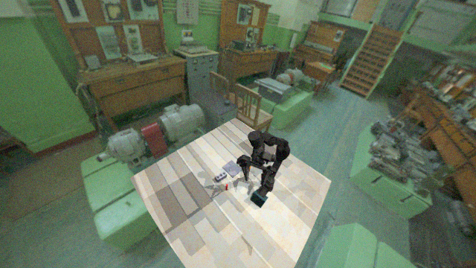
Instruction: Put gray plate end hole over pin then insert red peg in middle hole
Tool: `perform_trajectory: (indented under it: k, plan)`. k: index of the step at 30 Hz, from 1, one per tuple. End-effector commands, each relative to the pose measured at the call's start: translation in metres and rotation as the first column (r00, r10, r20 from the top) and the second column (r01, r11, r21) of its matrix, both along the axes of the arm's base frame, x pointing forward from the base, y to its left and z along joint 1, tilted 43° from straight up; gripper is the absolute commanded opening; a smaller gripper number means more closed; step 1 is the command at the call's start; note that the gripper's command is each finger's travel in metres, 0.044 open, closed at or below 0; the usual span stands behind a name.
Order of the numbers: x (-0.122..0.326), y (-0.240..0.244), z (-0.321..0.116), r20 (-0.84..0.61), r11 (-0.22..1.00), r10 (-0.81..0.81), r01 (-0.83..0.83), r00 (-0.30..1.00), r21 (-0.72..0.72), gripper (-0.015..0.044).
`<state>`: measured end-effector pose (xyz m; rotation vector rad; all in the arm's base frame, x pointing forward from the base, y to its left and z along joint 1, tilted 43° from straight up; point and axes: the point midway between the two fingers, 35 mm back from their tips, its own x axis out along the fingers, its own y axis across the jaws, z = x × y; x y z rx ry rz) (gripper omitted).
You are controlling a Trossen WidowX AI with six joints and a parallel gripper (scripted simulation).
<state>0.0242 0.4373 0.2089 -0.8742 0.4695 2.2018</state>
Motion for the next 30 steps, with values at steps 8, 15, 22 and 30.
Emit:
perform_trajectory:
  k: [8, 15, 22, 30]
  plan:
    - [0.050, -0.010, -0.033, 0.076, 0.985, -0.121, 0.129, 0.990, -0.112, 0.0440]
    - [0.128, -0.043, -0.085, 0.243, 0.889, -0.279, 0.346, 0.929, -0.300, 0.0440]
    - [0.213, -0.112, -0.138, 0.478, 0.656, -0.352, 0.577, 0.804, -0.486, 0.0440]
    - [0.287, -0.220, -0.177, 0.699, 0.301, -0.244, 0.738, 0.672, -0.604, 0.0440]
